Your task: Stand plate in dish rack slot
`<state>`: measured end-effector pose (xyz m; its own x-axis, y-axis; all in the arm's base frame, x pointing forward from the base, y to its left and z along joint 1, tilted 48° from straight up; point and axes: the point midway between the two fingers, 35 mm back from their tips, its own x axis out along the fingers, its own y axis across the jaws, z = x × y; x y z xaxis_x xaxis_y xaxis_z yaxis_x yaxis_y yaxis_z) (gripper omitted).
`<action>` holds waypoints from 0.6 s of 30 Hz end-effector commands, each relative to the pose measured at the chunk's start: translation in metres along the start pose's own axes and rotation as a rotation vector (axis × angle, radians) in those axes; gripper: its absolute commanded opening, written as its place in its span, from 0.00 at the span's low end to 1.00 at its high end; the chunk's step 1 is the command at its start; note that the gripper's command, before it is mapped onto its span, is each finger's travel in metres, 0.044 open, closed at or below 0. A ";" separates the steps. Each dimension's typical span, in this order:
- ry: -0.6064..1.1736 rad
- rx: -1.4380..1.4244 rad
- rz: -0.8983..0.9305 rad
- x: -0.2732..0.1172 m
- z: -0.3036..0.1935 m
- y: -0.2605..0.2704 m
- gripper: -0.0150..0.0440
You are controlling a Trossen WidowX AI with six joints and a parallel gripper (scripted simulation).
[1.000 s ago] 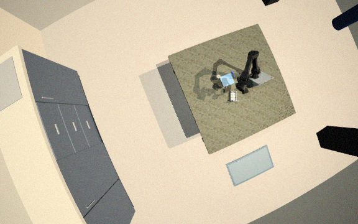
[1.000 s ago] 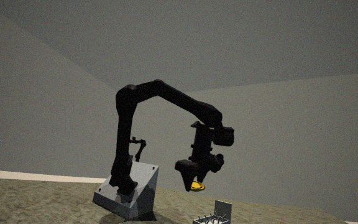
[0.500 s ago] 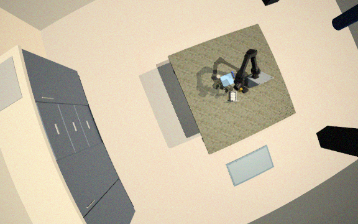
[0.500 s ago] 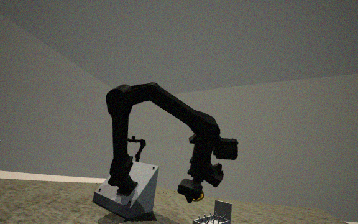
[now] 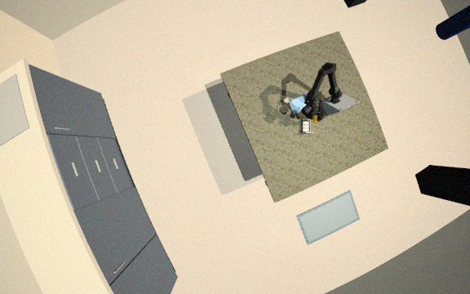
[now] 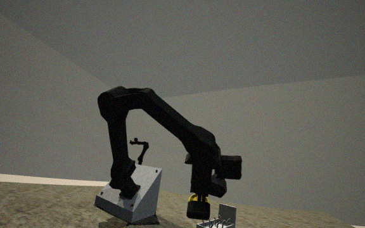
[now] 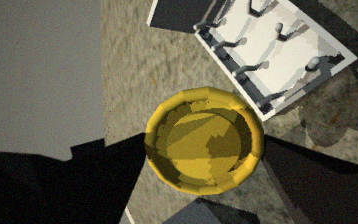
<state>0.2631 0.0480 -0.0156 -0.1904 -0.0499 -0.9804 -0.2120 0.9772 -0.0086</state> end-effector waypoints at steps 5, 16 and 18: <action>-0.098 -0.159 0.112 0.006 0.003 -0.006 0.25; -0.272 -0.384 0.209 0.011 0.006 -0.015 0.25; -0.309 -0.425 0.219 0.012 0.006 -0.017 0.25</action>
<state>0.2687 0.0335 -0.0291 -0.0380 0.2262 -0.9733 -0.5224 0.8258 0.2123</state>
